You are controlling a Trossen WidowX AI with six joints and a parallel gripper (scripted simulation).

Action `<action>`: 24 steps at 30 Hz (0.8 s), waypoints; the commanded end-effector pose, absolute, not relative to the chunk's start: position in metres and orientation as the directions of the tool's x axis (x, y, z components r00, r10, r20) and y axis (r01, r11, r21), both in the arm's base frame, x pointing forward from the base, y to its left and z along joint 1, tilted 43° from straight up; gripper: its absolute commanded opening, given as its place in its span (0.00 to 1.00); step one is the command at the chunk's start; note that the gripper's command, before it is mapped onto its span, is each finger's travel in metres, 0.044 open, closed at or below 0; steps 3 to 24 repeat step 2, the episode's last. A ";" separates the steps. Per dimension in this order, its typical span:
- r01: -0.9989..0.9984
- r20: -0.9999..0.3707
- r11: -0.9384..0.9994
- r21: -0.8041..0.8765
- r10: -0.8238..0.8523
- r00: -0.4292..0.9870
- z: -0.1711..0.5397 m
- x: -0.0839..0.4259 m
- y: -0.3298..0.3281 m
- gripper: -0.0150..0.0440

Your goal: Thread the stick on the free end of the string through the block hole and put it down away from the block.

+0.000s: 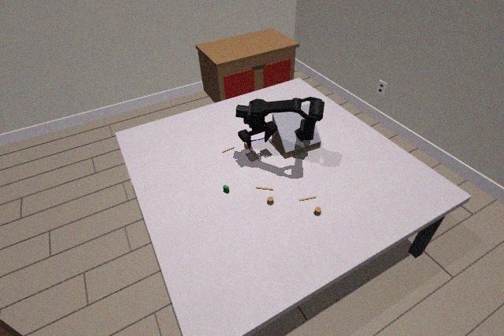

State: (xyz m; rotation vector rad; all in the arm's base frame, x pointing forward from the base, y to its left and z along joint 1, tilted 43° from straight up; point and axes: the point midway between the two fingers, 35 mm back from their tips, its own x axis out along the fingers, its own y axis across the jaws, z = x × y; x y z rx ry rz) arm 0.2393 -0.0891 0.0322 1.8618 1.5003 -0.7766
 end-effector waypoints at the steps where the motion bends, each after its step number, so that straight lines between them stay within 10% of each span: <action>1: 0.981 -0.764 -0.165 0.101 0.618 0.183 0.032 0.239 -0.089 1.00; 24: 0.981 -0.764 -0.165 0.101 0.618 0.183 0.032 0.239 -0.089 1.00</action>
